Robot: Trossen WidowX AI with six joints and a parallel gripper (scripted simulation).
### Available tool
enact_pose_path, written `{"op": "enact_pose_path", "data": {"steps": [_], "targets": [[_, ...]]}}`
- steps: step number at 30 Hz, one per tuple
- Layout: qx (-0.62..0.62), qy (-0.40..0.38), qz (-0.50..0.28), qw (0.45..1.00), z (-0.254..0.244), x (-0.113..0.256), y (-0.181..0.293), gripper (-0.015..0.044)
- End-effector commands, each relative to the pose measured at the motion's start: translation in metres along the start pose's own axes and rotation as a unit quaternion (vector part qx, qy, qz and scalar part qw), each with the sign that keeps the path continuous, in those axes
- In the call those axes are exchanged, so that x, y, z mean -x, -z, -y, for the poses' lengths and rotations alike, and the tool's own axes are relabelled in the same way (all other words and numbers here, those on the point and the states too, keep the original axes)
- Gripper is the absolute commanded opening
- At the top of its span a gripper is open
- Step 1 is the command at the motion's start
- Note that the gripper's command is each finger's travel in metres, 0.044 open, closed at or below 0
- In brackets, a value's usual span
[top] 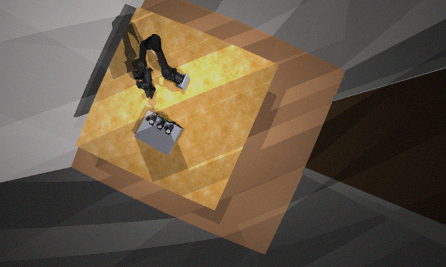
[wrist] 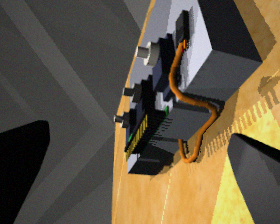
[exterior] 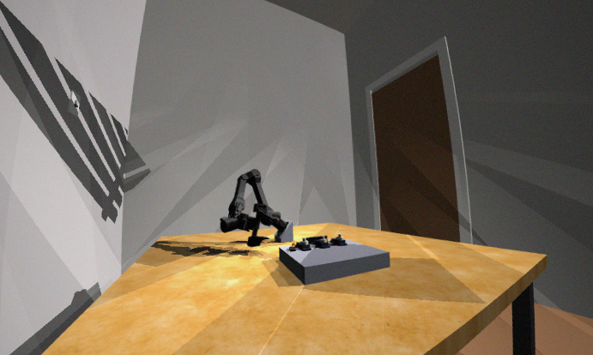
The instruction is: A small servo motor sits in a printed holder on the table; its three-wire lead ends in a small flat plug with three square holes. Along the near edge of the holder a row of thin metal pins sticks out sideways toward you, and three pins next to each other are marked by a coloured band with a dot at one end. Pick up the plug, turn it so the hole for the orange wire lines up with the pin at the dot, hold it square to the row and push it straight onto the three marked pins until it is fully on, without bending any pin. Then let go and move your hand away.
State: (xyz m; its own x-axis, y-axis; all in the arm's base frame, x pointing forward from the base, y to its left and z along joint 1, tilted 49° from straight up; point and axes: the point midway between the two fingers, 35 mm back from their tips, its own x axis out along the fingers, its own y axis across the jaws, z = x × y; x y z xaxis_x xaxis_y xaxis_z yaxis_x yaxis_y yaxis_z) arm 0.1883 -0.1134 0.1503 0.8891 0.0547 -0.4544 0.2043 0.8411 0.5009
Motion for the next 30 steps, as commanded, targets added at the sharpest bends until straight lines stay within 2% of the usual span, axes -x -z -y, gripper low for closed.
{"op": "enact_pose_path", "data": {"steps": [1, 11, 30], "targets": [[0.0, 0.0, 0.0, 1.0, 0.0, 0.0, 0.0, 0.0374], [0.027, 0.006, -0.006, 1.0, -0.002, -0.005, -0.004, 0.0115], [0.116, 0.021, -0.008, 0.993, -0.017, -0.024, -0.023, 0.0115]]}}
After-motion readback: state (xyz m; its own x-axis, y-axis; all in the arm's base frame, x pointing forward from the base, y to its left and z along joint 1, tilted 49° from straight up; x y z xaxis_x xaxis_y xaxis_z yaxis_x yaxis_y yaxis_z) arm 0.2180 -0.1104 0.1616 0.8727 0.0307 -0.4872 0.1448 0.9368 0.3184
